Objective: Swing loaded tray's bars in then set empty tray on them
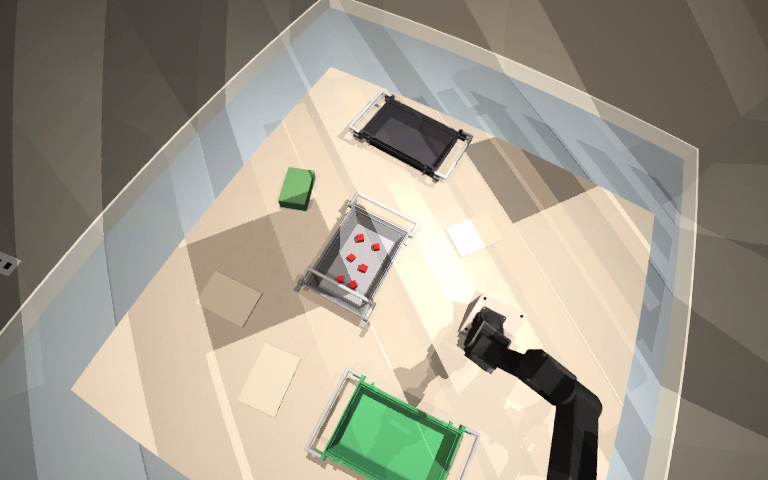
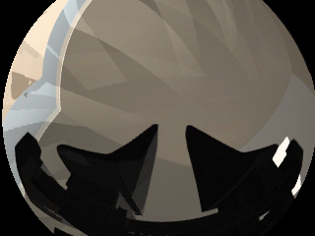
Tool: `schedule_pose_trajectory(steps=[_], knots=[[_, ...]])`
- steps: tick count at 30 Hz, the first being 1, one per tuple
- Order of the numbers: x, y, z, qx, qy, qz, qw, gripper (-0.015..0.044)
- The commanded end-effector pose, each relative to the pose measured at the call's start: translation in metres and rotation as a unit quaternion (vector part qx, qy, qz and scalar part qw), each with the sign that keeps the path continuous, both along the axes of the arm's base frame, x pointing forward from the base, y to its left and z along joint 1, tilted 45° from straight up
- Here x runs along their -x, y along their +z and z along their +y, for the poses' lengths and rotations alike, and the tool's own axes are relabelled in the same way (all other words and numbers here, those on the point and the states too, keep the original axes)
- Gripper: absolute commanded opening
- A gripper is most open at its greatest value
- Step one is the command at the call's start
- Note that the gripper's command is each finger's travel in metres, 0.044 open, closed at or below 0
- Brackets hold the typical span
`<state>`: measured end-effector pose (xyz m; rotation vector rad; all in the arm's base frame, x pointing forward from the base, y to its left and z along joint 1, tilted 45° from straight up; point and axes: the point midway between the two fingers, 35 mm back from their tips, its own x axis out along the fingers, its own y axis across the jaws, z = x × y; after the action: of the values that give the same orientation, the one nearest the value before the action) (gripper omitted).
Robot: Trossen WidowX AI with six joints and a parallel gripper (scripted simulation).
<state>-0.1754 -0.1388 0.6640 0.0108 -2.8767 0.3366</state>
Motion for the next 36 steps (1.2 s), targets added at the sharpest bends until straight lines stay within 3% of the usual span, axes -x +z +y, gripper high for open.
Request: schedule_pose_trajectory(steps=[1, 29, 36], knots=[[0.0, 0.0, 0.0, 0.0, 0.0, 0.0, 1.0, 0.0088], [0.0, 0.0, 0.001, 0.002, -0.001, 0.001, 1.0, 0.0088], [-0.007, 0.025, 0.073, 0.1, -0.036, 0.044, 0.993, 0.0088]])
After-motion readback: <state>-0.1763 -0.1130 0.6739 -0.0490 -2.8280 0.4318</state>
